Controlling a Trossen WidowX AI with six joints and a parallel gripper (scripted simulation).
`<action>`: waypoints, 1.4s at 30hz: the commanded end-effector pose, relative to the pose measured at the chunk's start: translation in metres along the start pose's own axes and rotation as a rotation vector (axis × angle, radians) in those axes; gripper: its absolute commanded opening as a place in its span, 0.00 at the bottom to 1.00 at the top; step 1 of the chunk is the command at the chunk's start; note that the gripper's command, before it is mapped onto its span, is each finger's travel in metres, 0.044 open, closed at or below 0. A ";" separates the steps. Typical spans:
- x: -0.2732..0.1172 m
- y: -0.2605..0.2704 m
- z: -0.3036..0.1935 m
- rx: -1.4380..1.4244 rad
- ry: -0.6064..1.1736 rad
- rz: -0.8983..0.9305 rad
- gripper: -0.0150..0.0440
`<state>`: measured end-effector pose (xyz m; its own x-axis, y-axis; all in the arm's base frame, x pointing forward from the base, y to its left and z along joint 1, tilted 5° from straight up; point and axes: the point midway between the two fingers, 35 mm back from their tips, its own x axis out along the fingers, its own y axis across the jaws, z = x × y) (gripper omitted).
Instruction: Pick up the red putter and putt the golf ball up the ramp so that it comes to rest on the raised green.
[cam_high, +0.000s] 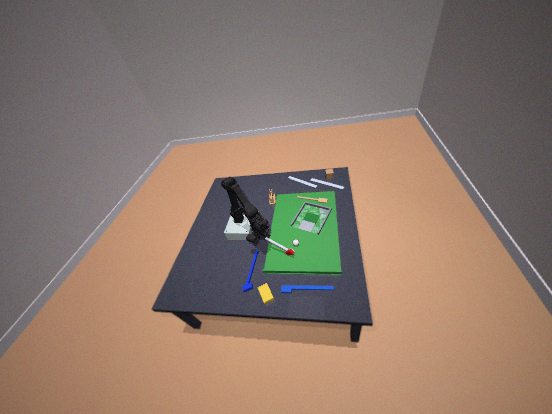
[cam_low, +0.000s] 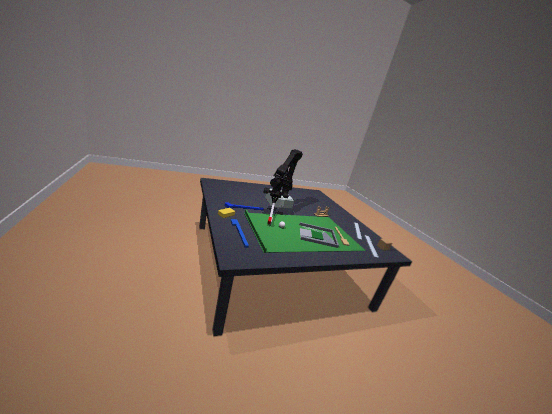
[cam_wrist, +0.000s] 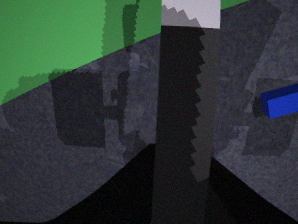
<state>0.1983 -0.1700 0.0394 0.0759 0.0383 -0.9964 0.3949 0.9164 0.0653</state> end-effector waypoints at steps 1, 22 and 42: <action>0.000 0.027 0.005 -0.008 -0.002 0.002 0.25; -0.036 0.133 0.001 -0.012 -0.009 0.011 0.25; -0.052 0.132 -0.002 -0.008 0.003 0.012 0.25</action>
<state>0.2443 -0.0498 0.1000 0.0739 0.0514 -0.9959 0.3873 0.9188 0.0761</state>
